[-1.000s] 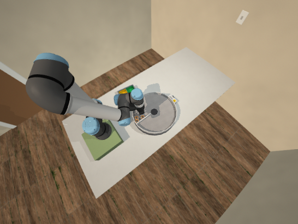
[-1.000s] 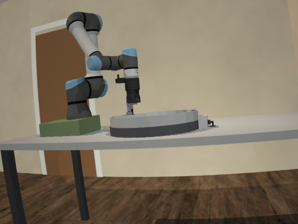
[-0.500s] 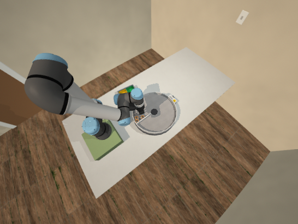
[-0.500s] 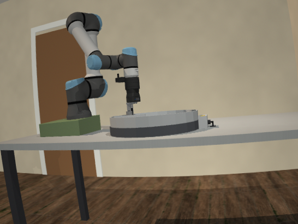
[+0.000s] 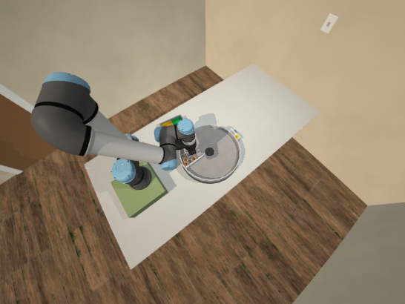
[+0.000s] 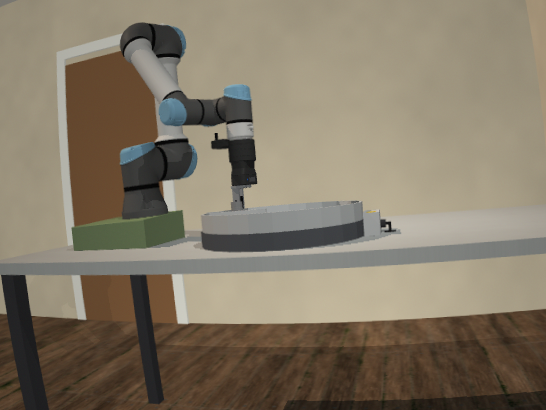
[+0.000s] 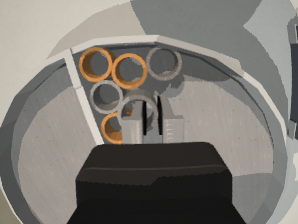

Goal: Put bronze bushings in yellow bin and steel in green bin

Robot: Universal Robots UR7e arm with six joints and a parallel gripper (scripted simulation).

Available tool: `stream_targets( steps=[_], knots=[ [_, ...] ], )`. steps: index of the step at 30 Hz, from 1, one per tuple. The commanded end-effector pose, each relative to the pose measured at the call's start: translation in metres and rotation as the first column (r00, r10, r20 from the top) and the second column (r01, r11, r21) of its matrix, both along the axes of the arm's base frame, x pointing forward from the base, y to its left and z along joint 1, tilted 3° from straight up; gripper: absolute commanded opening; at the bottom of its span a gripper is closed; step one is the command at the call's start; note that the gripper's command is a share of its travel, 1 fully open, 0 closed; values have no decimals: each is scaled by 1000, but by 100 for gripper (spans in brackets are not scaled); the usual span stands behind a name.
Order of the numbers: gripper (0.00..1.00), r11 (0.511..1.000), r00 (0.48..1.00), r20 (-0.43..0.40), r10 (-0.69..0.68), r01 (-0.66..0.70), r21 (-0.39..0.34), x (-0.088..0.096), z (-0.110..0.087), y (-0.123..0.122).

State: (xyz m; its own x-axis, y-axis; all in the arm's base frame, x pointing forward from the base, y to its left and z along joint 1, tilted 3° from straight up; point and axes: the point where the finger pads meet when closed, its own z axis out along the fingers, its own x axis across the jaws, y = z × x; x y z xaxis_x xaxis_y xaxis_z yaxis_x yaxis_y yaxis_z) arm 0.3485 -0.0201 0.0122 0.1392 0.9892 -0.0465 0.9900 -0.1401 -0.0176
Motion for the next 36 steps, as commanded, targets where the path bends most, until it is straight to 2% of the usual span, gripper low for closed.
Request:
stream_targets(
  steps=[1,2,7,10,12,14,17,27,29,31,34,36],
  knots=[
    [0,1000,1000,1,0,0,0,0,1,0],
    [0,1000,1000,1,0,0,0,0,1,0],
    [0,1000,1000,1,0,0,0,1,27,1],
    [0,1000,1000,1,0,0,0,1,27,1],
    [0,1000,1000,1,0,0,0,1,38,2],
    [0,1000,1000,1,0,0,0,1,38,2],
    [0,1000,1000,1,0,0,0,2,54,2],
    [0,1000,1000,1,0,0,0,2,54,2],
    [0,1000,1000,1,0,0,0,6,53,24],
    [0,1000,1000,1,0,0,0,6,53,24],
    [0,1000,1000,1,0,0,0,12,51,56],
    [0,1000,1000,1,0,0,0,12,51,56]
  ],
)
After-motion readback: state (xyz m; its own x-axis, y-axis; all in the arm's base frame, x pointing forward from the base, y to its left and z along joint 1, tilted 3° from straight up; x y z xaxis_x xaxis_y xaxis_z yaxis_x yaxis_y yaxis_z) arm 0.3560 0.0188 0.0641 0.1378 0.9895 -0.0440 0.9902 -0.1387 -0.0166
